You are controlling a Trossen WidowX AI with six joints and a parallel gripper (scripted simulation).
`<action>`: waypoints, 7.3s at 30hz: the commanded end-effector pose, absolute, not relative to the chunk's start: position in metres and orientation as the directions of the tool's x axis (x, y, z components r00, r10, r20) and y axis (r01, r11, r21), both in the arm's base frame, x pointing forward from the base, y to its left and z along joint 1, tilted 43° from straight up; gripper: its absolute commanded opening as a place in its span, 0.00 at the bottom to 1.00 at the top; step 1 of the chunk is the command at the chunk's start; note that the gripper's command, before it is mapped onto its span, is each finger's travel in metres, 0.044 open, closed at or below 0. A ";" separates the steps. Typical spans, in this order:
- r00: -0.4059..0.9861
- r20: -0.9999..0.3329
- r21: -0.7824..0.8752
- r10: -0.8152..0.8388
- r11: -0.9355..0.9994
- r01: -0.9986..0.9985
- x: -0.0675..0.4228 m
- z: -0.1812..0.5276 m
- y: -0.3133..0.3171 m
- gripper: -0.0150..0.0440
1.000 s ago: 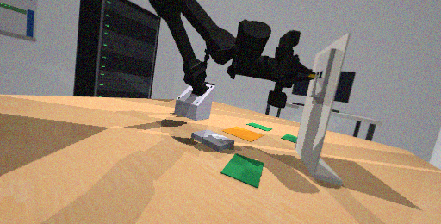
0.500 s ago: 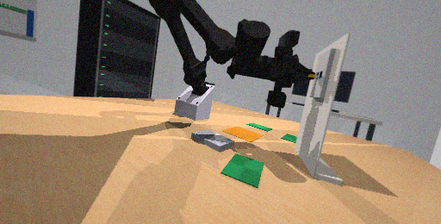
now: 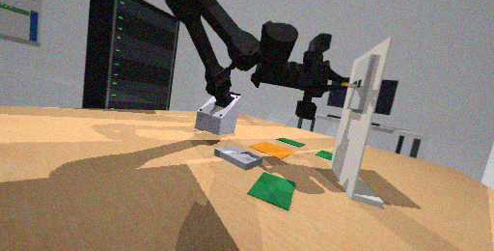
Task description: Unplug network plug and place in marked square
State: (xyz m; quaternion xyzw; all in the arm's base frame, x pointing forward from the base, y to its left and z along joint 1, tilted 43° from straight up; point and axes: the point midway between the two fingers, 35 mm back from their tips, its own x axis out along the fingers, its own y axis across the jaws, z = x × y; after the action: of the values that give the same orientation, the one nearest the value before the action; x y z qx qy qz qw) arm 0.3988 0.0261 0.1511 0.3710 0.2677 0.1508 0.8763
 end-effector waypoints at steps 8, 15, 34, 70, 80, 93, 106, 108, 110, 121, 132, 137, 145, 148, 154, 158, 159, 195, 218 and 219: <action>0.812 -0.358 0.729 0.461 0.681 -0.065 0.391 0.152 0.023 0.25; 0.812 -0.359 0.729 0.461 0.682 -0.065 0.388 0.153 0.020 0.25; 0.812 -0.359 0.729 0.460 0.682 -0.065 0.378 0.159 0.014 0.25; 0.812 -0.360 0.728 0.460 0.683 -0.064 0.358 0.168 0.002 0.25; 0.812 -0.360 0.728 0.460 0.683 -0.064 0.353 0.170 -0.001 0.25; 0.812 -0.360 0.728 0.459 0.683 -0.063 0.344 0.188 0.017 0.25; 0.811 -0.359 0.730 0.461 0.680 -0.063 0.324 0.209 0.042 0.25; 0.812 -0.369 0.733 0.453 0.679 -0.046 0.325 0.206 0.043 0.25; 0.813 -0.394 0.737 0.429 0.676 0.001 0.327 0.196 0.043 0.25; 0.796 -0.542 0.718 0.271 0.641 0.270 0.330 0.136 0.043 0.25; 0.749 -0.656 0.643 0.090 0.587 0.492 0.319 0.083 0.040 0.25; 0.724 -0.690 0.601 0.001 0.558 0.572 0.311 0.062 0.036 0.25; 0.682 -0.716 0.537 -0.147 0.509 0.673 0.294 0.034 0.029 0.25; 0.668 -0.715 0.516 -0.204 0.491 0.702 0.287 0.026 0.026 0.25; 0.645 -0.697 0.484 -0.315 0.457 0.746 0.272 0.012 0.018 0.25; 0.633 -0.671 0.470 -0.386 0.439 0.766 0.262 0.006 0.012 0.25; 0.631 -0.663 0.468 -0.403 0.435 0.770 0.260 0.005 0.011 0.25; 0.618 -0.575 0.462 -0.537 0.410 0.786 0.242 -0.015 -0.012 0.25; 0.616 -0.578 0.461 -0.536 0.408 0.788 0.243 -0.028 -0.023 0.25; 0.616 -0.578 0.461 -0.536 0.408 0.788 0.243 -0.029 -0.024 0.25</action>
State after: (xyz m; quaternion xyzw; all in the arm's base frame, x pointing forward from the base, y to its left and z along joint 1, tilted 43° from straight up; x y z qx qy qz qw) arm 0.2468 -0.0207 -0.0247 0.3704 0.1663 -0.4009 0.8212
